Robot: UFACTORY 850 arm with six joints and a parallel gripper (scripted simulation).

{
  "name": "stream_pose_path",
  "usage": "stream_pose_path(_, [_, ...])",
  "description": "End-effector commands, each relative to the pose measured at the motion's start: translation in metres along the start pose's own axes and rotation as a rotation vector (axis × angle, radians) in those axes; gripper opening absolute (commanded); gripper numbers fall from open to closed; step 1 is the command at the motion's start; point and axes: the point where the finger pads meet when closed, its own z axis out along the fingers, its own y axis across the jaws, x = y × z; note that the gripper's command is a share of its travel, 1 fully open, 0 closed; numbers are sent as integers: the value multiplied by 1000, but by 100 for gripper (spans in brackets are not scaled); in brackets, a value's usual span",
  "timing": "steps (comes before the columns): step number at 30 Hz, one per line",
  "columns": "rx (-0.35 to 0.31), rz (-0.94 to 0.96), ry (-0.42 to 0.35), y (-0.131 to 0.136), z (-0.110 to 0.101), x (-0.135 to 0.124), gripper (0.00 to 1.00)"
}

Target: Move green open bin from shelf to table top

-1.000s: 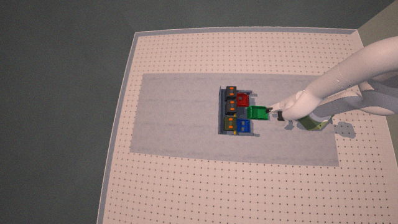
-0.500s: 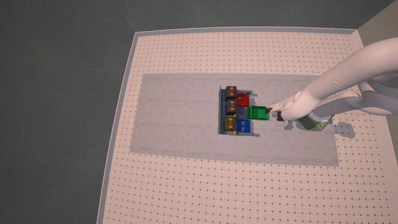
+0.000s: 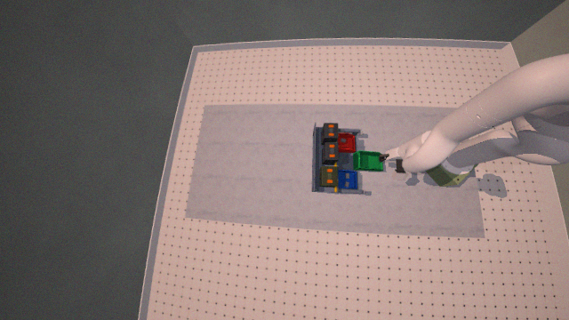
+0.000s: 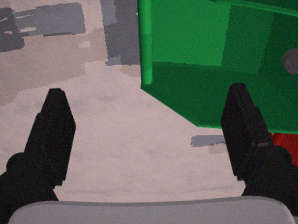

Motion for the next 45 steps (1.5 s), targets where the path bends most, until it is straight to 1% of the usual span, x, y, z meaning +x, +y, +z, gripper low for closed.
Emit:
stream_pose_path(1, [-2,0,1,0,2,0,100])
stream_pose_path(13, [-2,0,1,0,2,0,100])
stream_pose_path(14, [-1,0,1,1,2,0,33])
stream_pose_path(30, [-1,0,1,1,2,0,33])
stream_pose_path(35, [-2,0,1,38,-12,0,33])
stream_pose_path(45, [-2,0,1,38,-12,0,33])
